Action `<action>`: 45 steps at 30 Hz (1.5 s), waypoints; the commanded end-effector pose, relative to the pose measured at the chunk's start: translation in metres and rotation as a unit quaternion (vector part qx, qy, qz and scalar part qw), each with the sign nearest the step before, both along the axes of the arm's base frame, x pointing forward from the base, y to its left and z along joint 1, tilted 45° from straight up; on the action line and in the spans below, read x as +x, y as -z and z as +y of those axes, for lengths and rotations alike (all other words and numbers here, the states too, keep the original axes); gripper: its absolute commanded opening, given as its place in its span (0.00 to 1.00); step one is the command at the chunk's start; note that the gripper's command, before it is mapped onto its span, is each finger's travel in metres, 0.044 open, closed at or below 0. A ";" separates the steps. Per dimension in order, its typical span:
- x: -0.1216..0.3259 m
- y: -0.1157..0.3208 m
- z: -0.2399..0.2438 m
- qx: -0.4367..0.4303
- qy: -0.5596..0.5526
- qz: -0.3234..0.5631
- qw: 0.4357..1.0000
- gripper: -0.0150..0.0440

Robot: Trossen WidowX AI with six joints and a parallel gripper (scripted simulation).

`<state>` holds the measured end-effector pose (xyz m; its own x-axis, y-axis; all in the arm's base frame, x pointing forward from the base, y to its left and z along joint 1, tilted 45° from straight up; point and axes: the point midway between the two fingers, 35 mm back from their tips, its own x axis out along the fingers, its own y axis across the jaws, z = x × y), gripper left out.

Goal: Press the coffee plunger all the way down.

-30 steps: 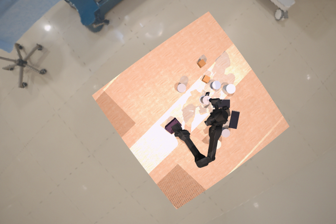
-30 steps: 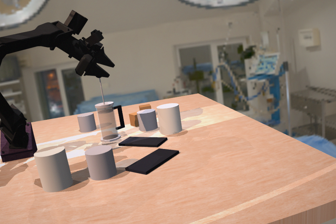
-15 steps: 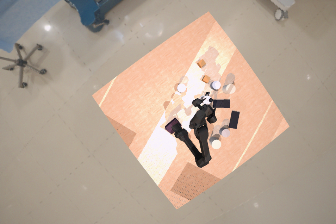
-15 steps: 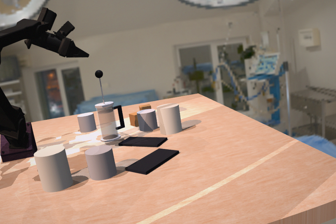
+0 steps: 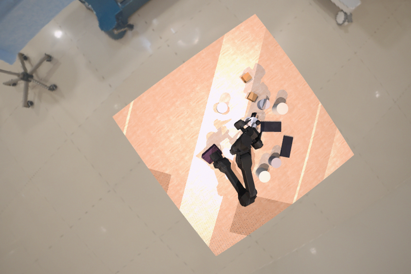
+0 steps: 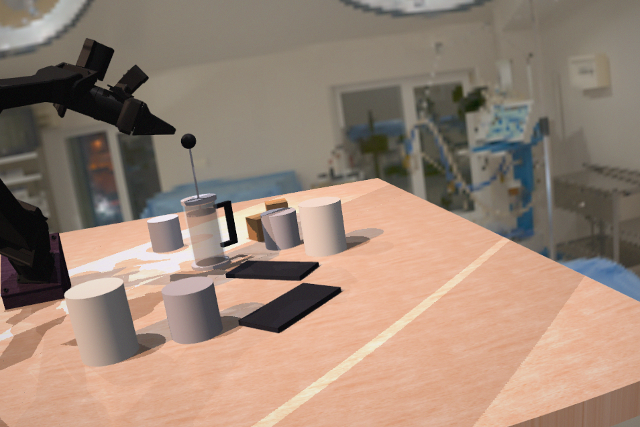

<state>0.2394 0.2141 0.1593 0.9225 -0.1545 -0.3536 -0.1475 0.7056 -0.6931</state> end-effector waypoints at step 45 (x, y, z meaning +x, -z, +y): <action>0.033 0.017 -0.010 -0.005 0.000 0.003 1.000 0.45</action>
